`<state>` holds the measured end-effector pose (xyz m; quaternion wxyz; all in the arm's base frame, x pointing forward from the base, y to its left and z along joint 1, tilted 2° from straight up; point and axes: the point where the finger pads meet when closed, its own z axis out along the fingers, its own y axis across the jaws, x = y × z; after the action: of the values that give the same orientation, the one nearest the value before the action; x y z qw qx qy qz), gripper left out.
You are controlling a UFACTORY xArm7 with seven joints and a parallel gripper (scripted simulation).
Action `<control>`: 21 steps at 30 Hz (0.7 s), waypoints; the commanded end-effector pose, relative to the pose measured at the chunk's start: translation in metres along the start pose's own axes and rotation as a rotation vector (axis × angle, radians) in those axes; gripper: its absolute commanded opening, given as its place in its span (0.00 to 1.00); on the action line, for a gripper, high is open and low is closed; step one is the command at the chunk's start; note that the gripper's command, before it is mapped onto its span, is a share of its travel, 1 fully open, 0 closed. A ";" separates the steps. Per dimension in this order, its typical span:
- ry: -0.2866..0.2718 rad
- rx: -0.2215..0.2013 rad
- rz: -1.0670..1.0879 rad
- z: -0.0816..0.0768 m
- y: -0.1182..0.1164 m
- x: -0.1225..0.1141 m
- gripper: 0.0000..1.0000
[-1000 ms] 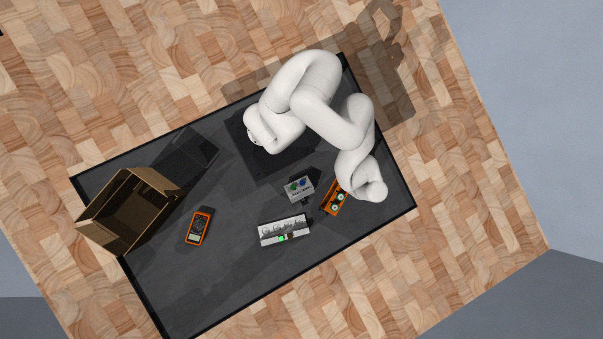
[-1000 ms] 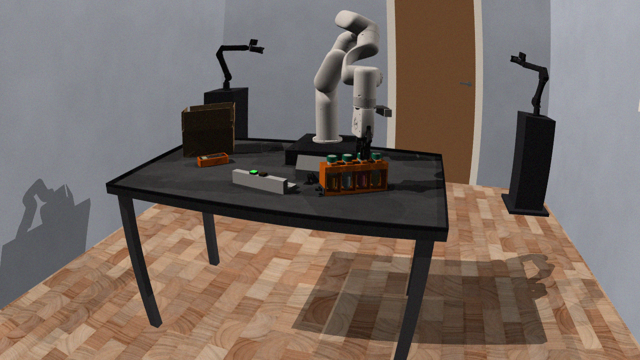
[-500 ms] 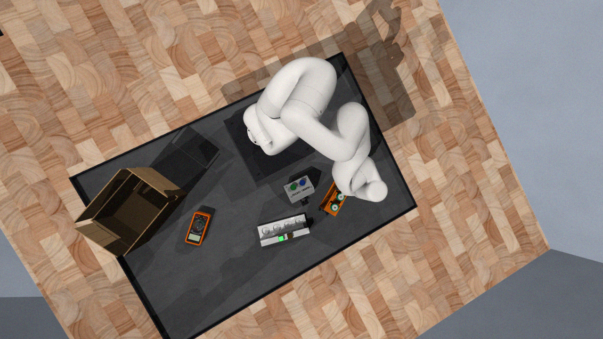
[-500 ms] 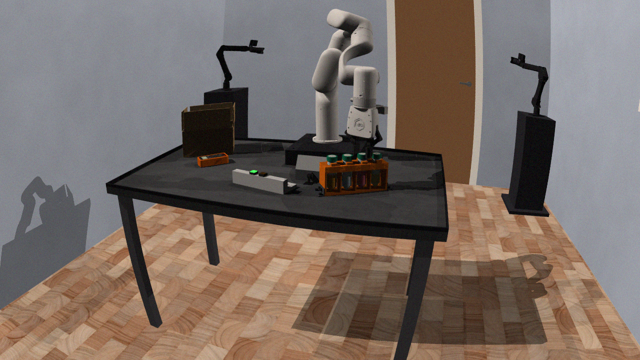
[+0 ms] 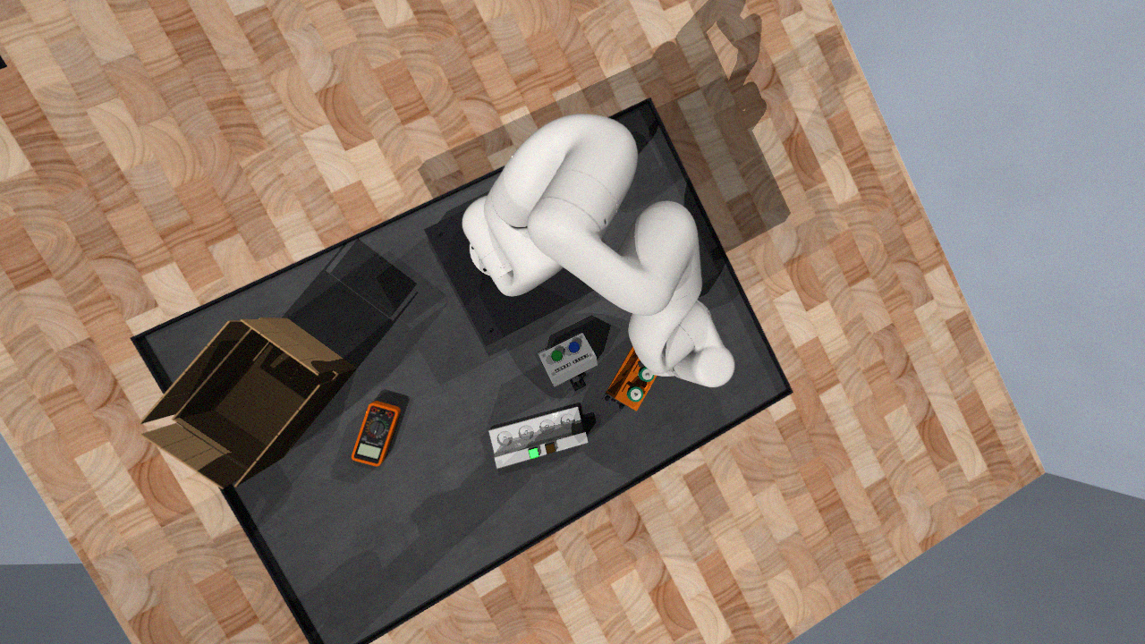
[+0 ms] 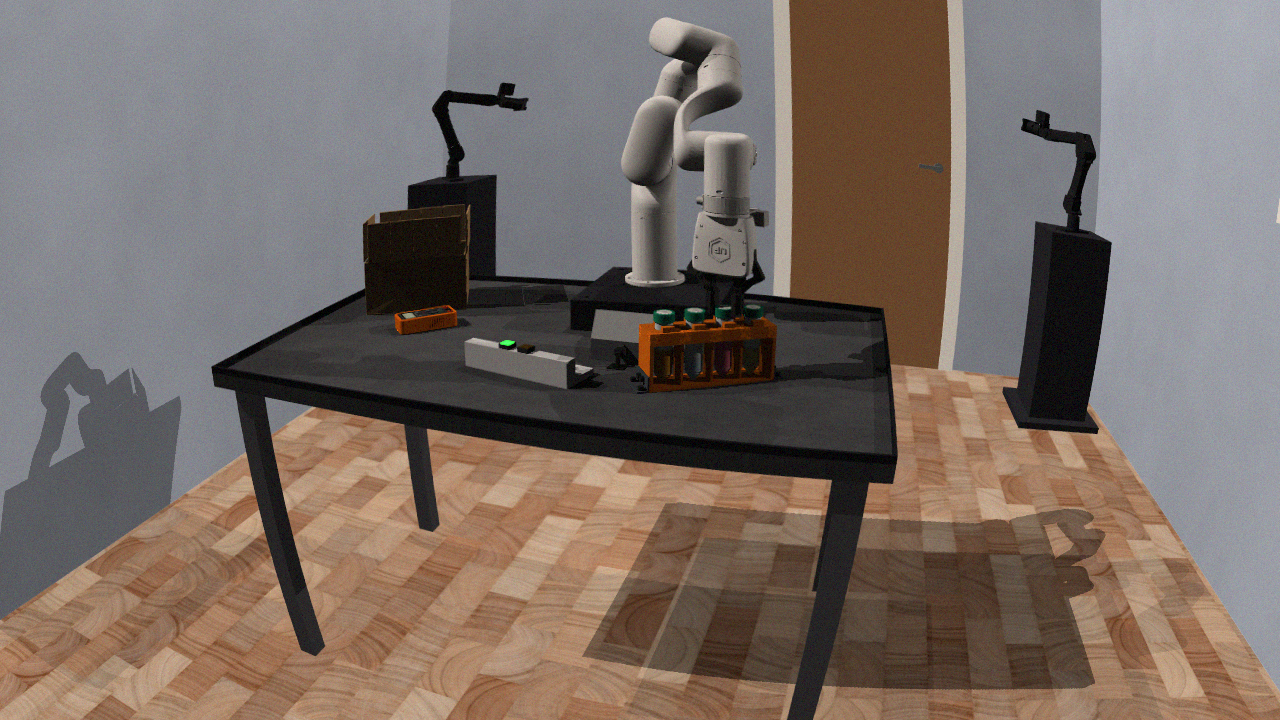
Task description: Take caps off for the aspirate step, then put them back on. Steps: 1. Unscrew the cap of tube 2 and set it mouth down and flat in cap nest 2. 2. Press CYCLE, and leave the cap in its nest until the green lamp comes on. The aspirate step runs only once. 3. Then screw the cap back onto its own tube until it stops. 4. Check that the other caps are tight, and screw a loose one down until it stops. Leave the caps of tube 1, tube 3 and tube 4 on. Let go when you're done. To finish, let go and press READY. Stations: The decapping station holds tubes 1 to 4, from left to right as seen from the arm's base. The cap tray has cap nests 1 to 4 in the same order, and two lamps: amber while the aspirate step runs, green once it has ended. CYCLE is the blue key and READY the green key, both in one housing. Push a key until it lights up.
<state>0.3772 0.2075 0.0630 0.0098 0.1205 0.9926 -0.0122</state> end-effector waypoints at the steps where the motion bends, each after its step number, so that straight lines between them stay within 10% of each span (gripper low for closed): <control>1: -0.001 -0.002 -0.001 -0.001 0.001 -0.001 0.00; 21: 0.000 -0.002 0.650 0.000 0.001 -0.001 0.00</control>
<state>0.3775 0.2074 0.0627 0.0071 0.3347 0.9423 -0.0044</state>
